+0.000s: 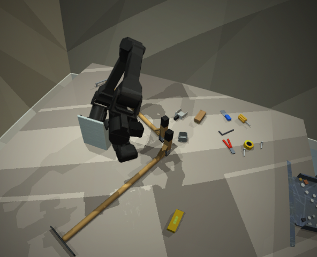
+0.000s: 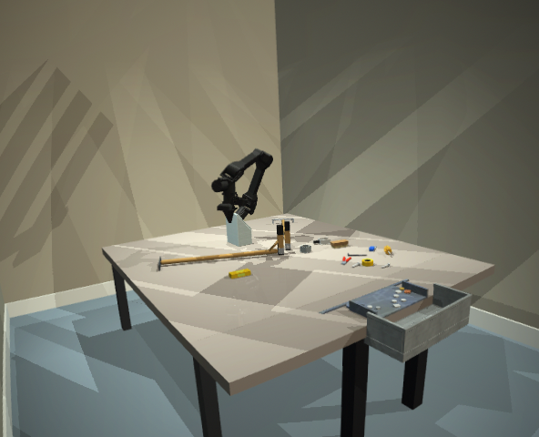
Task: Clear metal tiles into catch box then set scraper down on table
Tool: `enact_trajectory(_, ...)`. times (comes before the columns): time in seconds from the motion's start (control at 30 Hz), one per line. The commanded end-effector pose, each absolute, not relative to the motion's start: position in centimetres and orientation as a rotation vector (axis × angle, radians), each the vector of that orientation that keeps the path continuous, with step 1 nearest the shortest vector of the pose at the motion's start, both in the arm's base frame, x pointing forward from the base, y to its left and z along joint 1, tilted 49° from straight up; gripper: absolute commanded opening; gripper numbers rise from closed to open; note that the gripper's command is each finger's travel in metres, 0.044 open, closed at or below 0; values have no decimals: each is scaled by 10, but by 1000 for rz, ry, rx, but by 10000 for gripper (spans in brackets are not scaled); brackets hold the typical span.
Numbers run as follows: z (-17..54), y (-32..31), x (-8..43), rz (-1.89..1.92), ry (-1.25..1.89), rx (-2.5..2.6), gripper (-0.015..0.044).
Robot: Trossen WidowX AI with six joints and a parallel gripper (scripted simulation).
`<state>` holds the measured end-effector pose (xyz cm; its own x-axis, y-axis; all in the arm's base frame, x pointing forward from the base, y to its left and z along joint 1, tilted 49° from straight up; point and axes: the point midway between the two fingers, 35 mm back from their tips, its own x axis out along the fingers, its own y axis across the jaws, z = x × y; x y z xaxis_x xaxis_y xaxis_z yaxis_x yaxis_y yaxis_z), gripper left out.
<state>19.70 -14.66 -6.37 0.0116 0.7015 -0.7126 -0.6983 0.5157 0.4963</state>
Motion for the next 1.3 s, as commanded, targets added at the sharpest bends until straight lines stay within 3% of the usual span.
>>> enact_trajectory(0.0, -67, -148, 191, 1155, 1061, -60, 0)
enact_trajectory(0.57, -75, -153, 173, 1347, 834, -299, 0)
enact_trajectory(1.27, -102, -131, 180, 1345, 834, -304, 0)
